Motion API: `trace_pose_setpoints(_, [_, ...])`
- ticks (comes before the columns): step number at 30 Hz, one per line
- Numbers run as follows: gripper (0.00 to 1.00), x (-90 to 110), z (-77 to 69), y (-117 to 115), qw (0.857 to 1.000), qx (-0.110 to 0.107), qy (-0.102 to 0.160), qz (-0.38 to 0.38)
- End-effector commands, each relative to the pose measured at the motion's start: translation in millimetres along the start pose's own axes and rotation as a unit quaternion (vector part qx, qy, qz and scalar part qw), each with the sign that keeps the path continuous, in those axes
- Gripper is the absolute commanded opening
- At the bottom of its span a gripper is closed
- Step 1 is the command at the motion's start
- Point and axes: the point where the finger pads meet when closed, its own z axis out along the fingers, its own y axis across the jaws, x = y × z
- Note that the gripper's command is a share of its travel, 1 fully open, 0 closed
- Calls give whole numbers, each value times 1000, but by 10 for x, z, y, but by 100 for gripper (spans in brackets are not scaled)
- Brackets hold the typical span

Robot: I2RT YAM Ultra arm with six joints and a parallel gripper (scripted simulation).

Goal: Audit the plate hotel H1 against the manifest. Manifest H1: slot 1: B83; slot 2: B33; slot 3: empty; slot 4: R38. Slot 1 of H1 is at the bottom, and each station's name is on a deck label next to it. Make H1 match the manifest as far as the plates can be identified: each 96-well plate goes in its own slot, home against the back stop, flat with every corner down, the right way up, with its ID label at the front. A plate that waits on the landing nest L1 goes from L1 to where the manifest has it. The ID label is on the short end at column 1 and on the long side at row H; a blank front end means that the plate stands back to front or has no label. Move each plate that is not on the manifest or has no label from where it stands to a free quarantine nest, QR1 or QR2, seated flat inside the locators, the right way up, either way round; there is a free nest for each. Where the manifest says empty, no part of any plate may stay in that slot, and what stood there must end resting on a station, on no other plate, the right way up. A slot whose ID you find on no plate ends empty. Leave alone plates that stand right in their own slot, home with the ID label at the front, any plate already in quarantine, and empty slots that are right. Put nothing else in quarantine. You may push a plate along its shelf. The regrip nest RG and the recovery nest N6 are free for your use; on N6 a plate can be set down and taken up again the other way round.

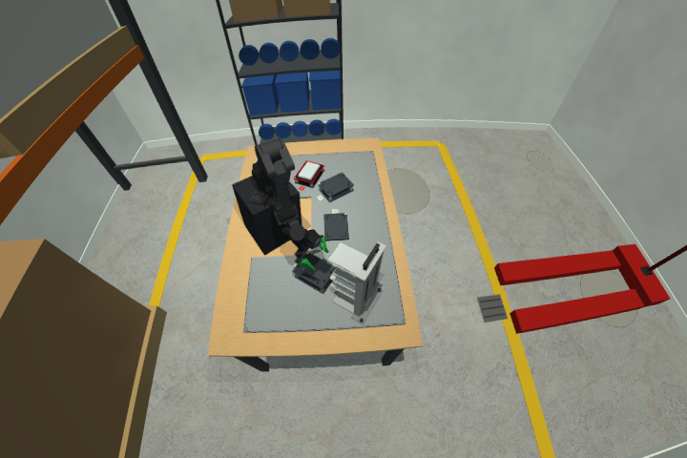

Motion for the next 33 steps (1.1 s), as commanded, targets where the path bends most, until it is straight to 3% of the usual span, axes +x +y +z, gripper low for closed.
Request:
trace_pose_setpoints(1, [100, -105, 87, -10, 1000, -1, -5, -1])
trace_pose_setpoints(4, [100, -195, 104, -18, 1000, 1, -11, -4])
trace_pose_setpoints(9, [100, -179, 156, -9, 1000, 0, -5, -1])
trace_pose_setpoints(10, [100, -345, 107, -43, 1000, 4, -23, -6])
trace_pose_setpoints(13, [100, -270, 188, -12, 1000, 0, -10, -3])
trace_pose_setpoints(33, [100, -238, 144, -25, 1000, 2, -11, -3])
